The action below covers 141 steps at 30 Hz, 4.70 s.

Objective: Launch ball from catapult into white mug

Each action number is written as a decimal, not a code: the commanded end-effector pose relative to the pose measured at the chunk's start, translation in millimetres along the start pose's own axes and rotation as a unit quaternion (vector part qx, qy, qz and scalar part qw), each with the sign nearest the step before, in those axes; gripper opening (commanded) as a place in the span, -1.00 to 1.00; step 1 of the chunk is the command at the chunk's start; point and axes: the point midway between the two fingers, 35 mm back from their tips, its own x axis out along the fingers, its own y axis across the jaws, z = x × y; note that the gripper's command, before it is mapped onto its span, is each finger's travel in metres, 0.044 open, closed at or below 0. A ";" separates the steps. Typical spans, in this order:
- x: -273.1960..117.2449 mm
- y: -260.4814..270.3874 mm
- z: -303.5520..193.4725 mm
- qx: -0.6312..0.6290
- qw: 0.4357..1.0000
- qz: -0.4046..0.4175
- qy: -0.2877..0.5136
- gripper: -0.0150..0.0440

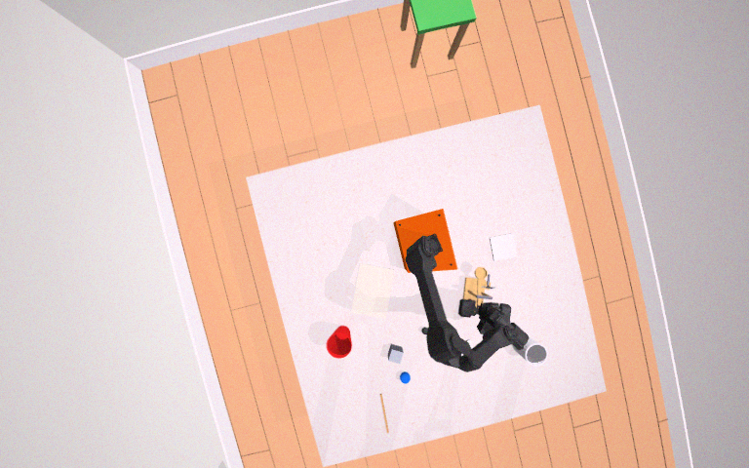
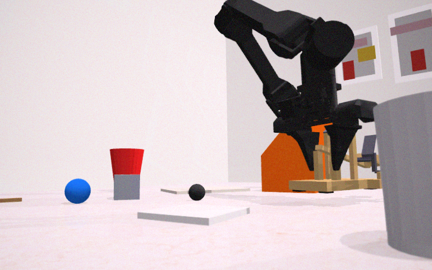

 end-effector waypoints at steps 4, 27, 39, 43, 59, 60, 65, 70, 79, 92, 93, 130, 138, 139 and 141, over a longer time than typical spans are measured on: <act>11.6 0.2 -0.7 -0.003 1.000 0.000 -0.001 -0.49; 18.0 -0.4 -0.1 0.000 1.000 -0.001 0.000 0.40; -80.4 1.5 -0.4 -0.002 1.000 0.002 0.000 1.00; -67.7 5.4 1.1 -0.005 1.000 0.007 -0.007 1.00; -30.1 -0.1 -1.2 -0.004 1.000 0.000 -0.001 1.00; -29.8 -0.1 -1.2 -0.004 1.000 0.000 -0.001 1.00; -23.0 0.2 -0.8 -0.004 1.000 0.001 -0.001 1.00; -14.7 0.4 -0.5 -0.004 1.000 0.001 -0.001 1.00; 0.2 0.3 -0.3 -0.004 1.000 0.000 -0.001 1.00; 21.3 -0.8 -0.9 -0.004 1.000 -0.001 -0.002 1.00; 22.6 -0.9 -1.0 -0.004 1.000 -0.001 -0.002 1.00; -29.3 0.3 0.0 -0.078 0.997 0.001 -0.002 -0.49; -28.5 1.9 -0.3 -0.214 0.977 0.001 -0.002 -0.49; -28.4 2.3 -0.4 -0.230 0.973 0.001 -0.002 -0.49; -28.2 3.6 -0.6 -0.264 0.965 0.001 -0.002 -0.49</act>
